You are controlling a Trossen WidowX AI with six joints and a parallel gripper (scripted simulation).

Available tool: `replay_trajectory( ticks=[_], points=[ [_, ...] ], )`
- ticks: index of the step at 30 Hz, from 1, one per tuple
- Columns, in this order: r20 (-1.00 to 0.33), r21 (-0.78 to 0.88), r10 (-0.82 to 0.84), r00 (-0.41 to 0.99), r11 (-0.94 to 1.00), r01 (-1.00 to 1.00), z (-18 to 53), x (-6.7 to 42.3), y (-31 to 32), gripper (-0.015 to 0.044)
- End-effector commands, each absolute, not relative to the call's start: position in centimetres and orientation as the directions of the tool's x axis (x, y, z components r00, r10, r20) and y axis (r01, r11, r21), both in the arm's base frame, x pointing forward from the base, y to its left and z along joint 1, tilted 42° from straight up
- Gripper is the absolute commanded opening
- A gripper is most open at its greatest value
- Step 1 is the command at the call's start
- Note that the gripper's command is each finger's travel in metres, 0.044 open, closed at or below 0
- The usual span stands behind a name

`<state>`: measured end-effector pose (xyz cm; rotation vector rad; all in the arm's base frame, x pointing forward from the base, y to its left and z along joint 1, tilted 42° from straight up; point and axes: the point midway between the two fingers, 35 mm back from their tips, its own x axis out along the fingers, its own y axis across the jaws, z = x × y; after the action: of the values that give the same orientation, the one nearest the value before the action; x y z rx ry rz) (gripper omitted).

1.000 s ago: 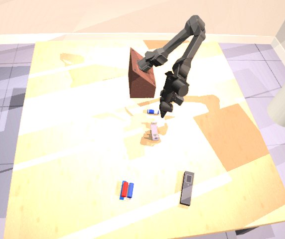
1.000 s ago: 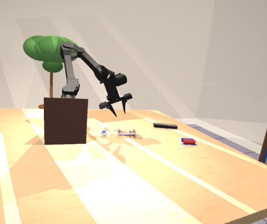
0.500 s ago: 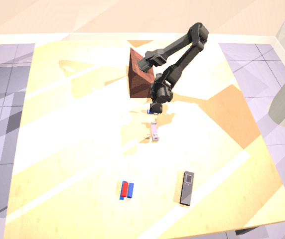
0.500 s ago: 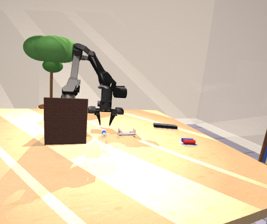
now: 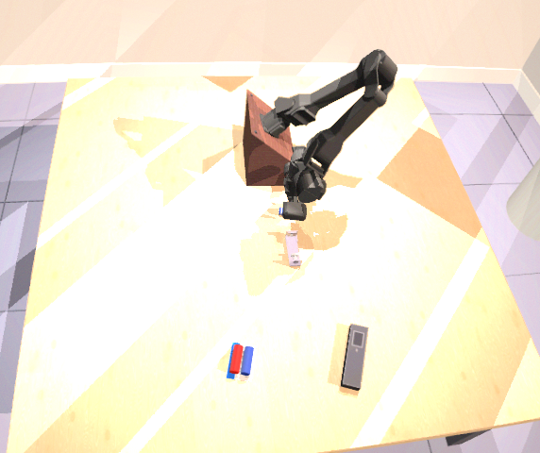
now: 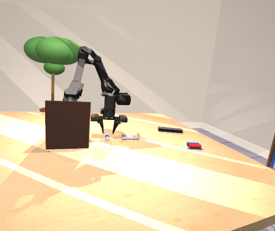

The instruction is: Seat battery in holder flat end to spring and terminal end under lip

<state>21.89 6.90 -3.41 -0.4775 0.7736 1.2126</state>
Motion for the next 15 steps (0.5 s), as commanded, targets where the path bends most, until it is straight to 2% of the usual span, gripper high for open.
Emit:
replay_trajectory(
  ticks=[1,15],
  points=[
    [-0.748,0.079,0.649,0.143,0.300,-0.951,-3.9,21.7,7.4,0.0234],
    [-0.745,0.080,0.652,0.143,0.300,-0.950,-5.2,21.8,8.7,0.0234]
  ],
)
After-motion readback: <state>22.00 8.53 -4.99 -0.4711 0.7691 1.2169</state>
